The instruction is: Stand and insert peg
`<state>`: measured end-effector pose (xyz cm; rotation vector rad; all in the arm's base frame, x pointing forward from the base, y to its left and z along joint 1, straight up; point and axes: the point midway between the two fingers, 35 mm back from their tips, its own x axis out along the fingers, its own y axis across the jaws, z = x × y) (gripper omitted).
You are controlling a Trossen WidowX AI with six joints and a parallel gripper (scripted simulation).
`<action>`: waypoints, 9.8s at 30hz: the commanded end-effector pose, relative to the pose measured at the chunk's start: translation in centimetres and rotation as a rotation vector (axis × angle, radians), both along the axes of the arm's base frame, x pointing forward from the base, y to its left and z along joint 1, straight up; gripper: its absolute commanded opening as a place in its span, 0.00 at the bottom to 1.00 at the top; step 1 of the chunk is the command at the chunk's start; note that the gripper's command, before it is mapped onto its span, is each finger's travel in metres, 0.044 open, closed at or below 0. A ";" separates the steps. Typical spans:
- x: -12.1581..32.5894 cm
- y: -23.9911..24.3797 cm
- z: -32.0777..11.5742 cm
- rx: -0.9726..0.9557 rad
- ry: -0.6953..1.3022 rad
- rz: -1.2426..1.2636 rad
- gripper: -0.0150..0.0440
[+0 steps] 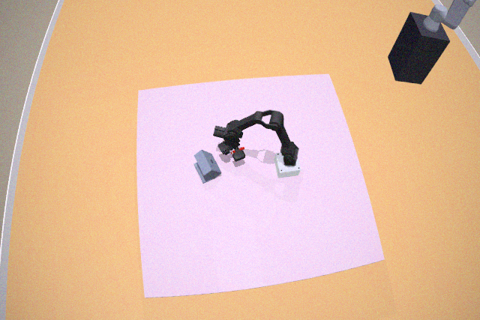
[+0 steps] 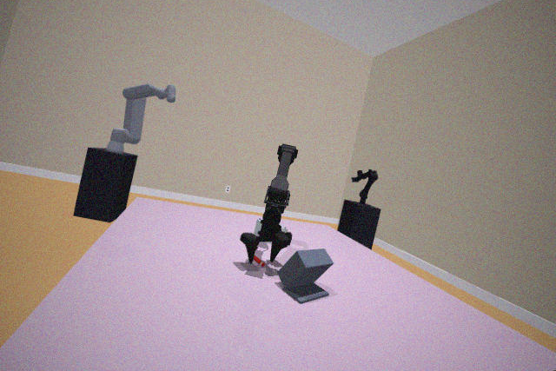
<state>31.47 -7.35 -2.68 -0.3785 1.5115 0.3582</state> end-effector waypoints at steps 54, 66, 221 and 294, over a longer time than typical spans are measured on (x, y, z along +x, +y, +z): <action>-0.7 -0.2 0.4 0.063 -0.118 0.002 0.34; -1.2 -0.5 1.0 0.110 -0.210 0.004 0.34; -8.8 -4.1 2.3 0.637 -1.213 0.009 0.34; -10.1 -4.4 2.1 0.667 -1.291 -0.015 0.47</action>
